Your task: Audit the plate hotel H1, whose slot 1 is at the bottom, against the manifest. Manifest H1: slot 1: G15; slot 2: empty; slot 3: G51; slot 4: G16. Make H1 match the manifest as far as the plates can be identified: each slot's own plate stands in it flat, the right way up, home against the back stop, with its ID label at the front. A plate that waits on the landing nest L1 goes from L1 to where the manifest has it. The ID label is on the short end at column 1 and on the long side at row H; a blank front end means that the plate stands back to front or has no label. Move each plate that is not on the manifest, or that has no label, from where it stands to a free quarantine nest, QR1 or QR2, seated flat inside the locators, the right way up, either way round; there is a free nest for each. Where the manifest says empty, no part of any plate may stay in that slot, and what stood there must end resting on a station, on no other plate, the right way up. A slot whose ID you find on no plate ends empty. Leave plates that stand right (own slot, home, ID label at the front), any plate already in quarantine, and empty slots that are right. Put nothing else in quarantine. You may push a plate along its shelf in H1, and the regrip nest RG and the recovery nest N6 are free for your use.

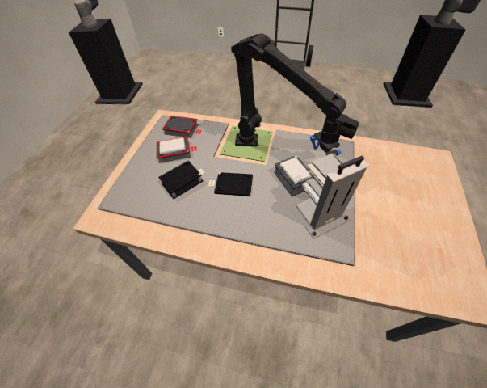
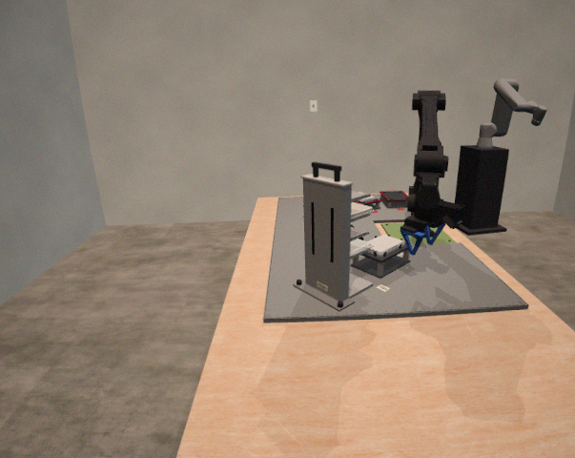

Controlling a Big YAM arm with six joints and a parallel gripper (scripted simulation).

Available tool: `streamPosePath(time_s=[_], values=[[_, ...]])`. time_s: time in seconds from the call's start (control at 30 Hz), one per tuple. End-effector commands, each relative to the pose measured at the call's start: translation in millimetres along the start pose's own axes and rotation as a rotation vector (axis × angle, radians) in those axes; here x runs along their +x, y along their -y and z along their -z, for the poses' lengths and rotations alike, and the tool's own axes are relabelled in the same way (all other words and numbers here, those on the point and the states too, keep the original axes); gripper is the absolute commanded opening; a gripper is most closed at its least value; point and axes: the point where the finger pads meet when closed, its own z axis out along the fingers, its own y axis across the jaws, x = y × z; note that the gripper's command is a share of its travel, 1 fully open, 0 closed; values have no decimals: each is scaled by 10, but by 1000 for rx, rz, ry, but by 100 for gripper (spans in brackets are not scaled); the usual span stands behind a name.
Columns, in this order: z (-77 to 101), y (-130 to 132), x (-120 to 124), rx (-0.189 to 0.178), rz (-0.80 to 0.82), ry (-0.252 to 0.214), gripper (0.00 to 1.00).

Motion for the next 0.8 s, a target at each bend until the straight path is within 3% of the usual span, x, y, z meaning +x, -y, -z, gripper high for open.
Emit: streamPosePath(time_s=[0.0,0.07,0.13,0.3,0.33,0.47,0.67,0.77], values=[[171,117,-83,46,4,29,100],[171,117,-83,46,4,29,100],[379,164,-147,76,18,46,100],[434,160,-145,75,18,46,100],[306,165,-148,45,18,28,100],[520,155,-141,76,18,46,100],[565,153,-140,64,18,39,100],[676,145,-135,76,18,47,100]])
